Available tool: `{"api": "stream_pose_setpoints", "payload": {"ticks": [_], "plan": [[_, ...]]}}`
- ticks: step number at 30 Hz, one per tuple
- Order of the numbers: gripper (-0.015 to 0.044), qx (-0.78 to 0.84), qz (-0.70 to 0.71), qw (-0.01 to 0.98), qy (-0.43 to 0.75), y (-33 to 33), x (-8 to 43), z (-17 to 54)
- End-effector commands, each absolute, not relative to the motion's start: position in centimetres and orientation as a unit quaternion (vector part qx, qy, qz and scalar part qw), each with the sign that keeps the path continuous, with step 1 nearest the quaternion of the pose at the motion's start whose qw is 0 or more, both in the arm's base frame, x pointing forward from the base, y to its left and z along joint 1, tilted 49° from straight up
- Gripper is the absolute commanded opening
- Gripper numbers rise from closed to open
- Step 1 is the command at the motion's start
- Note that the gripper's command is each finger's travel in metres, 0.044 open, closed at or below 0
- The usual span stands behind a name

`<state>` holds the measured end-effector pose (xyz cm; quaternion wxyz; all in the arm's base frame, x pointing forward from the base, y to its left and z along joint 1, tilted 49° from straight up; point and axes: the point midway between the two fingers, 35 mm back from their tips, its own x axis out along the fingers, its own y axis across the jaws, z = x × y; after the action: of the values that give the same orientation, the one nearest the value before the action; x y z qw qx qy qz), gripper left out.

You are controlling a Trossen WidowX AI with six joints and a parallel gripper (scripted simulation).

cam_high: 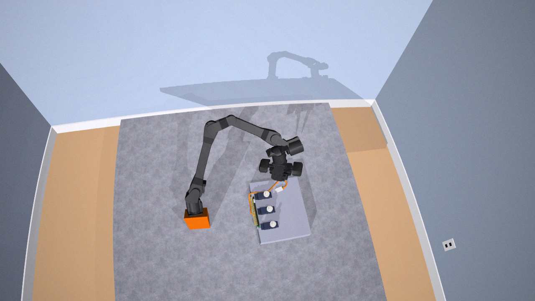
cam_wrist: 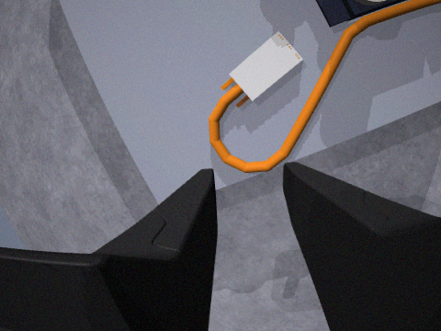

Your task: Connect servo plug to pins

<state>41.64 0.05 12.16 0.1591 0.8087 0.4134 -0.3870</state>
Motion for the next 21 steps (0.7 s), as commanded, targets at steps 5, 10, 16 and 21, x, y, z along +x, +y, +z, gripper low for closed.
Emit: {"api": "stream_pose_setpoints", "payload": {"ticks": [5,10,16,21], "plan": [[0.0115,0.801,-0.450,0.026,0.395,-0.1,41.7,10.6],[0.0115,0.787,-0.484,-0.050,0.378,-0.2,41.8,9.8],[0.0115,0.763,-0.524,-0.139,0.353,-0.3,41.8,8.8],[0.0115,0.736,-0.554,-0.211,0.328,-0.4,41.8,8.1]]}}
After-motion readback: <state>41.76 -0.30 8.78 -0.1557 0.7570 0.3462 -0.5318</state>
